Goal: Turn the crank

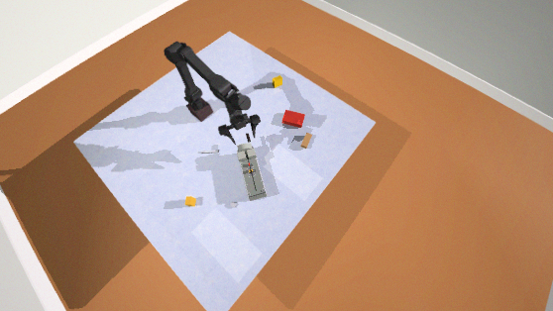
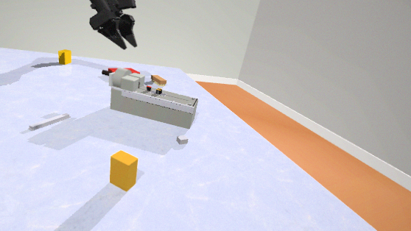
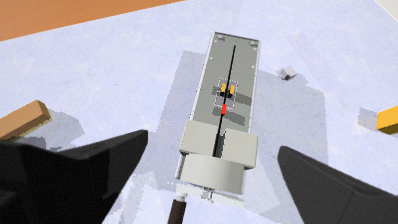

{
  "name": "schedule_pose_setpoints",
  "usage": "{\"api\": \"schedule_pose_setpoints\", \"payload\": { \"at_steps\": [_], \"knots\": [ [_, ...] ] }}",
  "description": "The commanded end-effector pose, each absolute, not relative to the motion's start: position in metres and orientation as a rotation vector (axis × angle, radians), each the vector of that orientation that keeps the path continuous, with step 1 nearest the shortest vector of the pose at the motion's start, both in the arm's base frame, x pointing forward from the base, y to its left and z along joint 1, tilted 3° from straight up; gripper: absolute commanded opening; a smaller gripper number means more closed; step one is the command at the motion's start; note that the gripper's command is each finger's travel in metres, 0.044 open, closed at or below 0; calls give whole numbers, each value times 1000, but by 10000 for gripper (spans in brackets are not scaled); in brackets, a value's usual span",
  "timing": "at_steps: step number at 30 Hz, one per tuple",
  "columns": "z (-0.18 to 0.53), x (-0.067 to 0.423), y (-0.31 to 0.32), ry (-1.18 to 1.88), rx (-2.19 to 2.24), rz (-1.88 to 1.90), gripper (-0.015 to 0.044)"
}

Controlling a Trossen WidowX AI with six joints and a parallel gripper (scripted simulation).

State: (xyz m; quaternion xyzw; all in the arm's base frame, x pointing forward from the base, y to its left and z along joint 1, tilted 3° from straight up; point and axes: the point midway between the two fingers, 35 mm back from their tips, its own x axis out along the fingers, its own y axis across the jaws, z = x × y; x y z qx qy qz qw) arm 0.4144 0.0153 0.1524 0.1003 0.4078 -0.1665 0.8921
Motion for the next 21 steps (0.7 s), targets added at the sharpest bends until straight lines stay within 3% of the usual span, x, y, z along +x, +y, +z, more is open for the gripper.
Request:
{"api": "schedule_pose_setpoints", "payload": {
  "at_steps": [1,13,21],
  "knots": [
    [153,429,-2,859,192,-295,440],
    [155,456,-57,881,147,-171,440],
    [102,458,-55,881,147,-171,440]
  ]
}}
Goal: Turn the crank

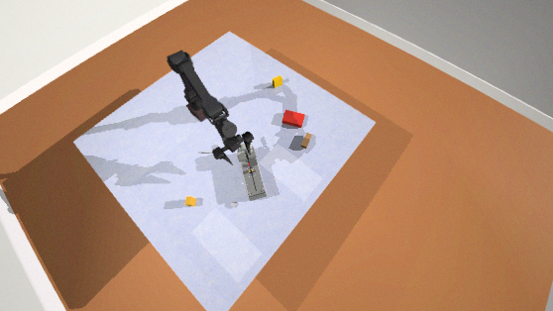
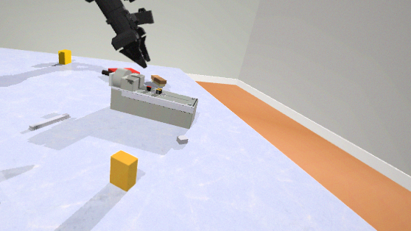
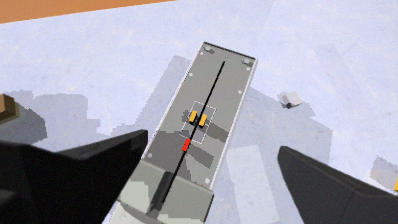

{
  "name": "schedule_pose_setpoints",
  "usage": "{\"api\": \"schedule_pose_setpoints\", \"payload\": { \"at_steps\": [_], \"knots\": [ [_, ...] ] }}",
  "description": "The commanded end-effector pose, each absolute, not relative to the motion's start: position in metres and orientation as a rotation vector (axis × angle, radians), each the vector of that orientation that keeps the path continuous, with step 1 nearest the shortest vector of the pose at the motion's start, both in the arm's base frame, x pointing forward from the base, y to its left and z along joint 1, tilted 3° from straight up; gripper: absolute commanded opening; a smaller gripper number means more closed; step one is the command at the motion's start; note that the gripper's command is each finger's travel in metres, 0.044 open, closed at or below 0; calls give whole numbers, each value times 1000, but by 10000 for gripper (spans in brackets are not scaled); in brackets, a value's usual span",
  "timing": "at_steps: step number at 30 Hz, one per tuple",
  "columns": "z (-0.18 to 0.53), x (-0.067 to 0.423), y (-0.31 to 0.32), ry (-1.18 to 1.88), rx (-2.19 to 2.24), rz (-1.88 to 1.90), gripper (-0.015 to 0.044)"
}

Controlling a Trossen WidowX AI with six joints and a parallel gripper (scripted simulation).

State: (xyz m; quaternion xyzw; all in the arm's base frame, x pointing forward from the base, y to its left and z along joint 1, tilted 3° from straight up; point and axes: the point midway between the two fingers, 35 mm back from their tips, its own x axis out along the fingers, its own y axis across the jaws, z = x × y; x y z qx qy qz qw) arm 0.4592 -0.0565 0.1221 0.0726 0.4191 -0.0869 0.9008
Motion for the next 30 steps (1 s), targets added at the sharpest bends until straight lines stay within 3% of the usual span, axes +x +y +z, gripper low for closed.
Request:
{"api": "schedule_pose_setpoints", "payload": {
  "at_steps": [1,19,30],
  "knots": [
    [101,457,-55,881,147,-171,440],
    [102,458,-55,881,147,-171,440],
    [156,454,-54,883,154,-188,440]
  ]
}}
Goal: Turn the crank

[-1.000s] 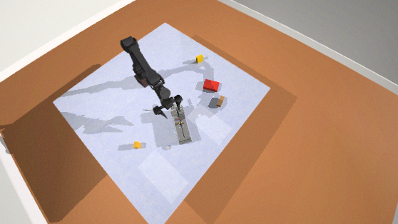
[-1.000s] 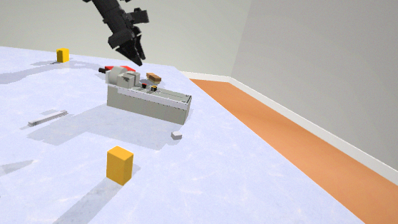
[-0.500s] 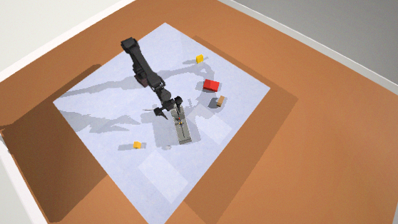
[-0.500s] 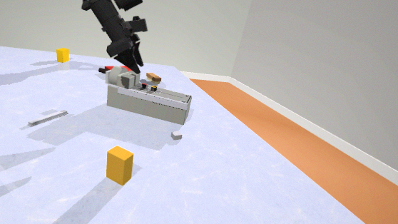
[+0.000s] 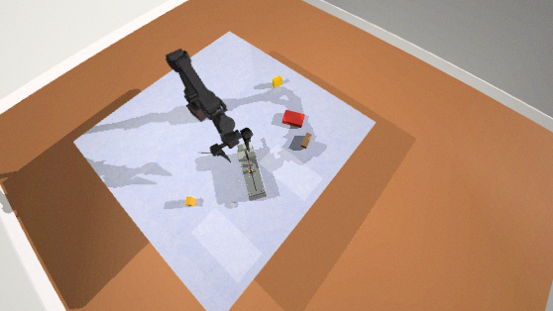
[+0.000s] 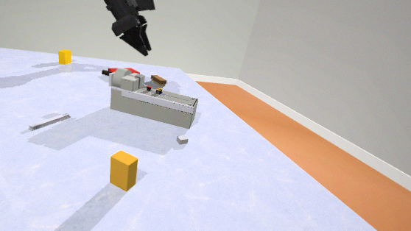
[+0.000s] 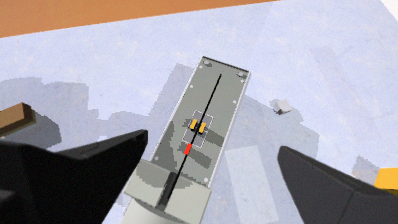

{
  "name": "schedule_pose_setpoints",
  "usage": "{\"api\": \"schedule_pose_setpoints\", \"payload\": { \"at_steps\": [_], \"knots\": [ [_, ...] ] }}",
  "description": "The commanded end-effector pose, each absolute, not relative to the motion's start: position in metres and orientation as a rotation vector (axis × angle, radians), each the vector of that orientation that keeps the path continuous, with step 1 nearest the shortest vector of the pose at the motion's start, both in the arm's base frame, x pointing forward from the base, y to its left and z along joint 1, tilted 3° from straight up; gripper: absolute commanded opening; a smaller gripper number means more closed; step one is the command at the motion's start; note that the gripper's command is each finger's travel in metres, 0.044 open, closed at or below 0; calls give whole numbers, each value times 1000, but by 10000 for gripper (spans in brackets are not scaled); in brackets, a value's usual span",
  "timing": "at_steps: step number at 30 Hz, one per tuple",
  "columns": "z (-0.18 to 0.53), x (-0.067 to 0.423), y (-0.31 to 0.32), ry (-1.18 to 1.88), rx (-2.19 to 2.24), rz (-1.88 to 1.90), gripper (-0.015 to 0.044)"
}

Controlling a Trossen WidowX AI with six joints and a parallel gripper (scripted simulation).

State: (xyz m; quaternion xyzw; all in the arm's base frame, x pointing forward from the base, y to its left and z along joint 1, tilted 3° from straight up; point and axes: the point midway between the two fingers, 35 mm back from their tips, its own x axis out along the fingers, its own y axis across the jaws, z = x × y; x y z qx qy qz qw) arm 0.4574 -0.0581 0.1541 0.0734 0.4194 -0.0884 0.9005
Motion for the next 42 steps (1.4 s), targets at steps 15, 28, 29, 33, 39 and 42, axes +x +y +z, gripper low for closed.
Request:
{"api": "schedule_pose_setpoints", "payload": {
  "at_steps": [15,28,29,33,39,42],
  "knots": [
    [153,400,33,829,222,-379,440],
    [151,372,61,758,253,-445,440],
    [146,373,61,758,253,-444,440],
    [124,375,63,758,253,-444,440],
    [91,374,64,758,253,-444,440],
    [83,373,64,758,253,-445,440]
  ]
}}
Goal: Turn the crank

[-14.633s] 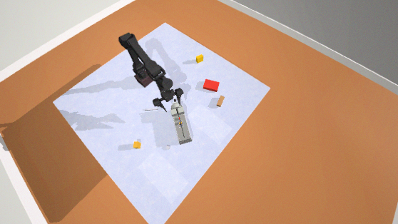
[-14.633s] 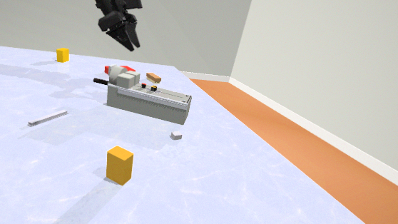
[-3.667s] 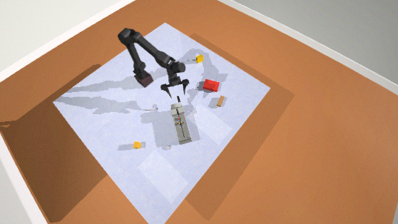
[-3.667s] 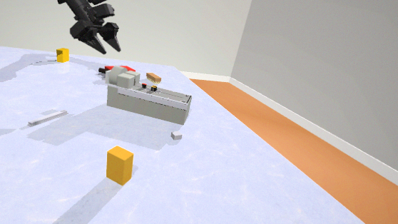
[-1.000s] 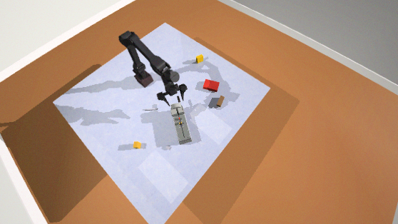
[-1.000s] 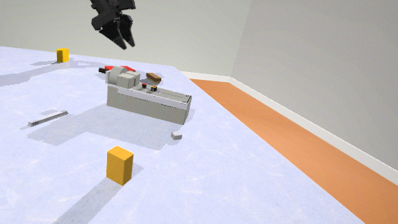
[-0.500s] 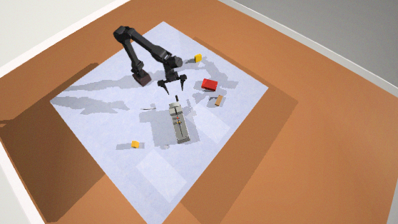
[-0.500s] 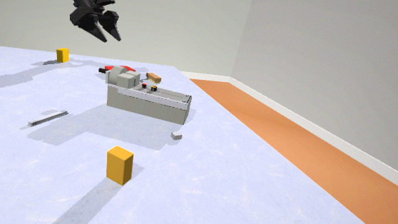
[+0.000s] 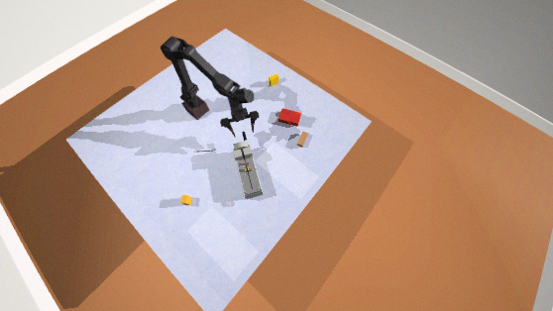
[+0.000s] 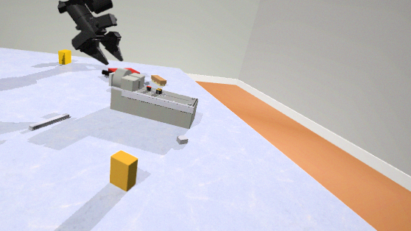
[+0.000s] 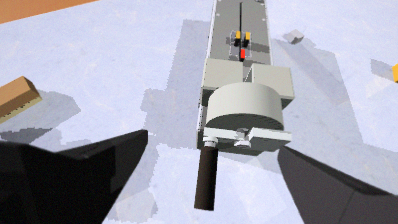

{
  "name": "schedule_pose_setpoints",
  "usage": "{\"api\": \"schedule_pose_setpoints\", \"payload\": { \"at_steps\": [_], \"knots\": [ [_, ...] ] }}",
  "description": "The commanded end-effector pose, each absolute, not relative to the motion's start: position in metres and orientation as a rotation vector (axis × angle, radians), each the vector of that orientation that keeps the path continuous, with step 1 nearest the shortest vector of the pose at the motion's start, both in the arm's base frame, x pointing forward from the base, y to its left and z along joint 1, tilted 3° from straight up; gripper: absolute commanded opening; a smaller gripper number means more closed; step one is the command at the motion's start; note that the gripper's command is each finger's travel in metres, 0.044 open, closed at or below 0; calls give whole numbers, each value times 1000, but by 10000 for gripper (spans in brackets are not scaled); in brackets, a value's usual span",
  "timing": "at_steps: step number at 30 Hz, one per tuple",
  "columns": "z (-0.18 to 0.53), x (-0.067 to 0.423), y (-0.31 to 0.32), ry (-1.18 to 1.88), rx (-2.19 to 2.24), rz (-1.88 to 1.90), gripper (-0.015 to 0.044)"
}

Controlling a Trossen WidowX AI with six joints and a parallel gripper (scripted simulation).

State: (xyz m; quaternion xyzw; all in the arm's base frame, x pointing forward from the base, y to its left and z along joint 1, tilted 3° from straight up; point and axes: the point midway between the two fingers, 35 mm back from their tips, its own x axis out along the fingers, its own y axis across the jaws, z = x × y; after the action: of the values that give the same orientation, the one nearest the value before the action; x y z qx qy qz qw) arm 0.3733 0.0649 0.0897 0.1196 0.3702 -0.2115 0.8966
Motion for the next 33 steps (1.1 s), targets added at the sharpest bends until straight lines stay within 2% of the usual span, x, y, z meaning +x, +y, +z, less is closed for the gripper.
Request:
{"api": "schedule_pose_setpoints", "payload": {
  "at_steps": [1,33],
  "knots": [
    [83,373,64,758,253,-445,440],
    [33,375,68,759,254,-444,440]
  ]
}}
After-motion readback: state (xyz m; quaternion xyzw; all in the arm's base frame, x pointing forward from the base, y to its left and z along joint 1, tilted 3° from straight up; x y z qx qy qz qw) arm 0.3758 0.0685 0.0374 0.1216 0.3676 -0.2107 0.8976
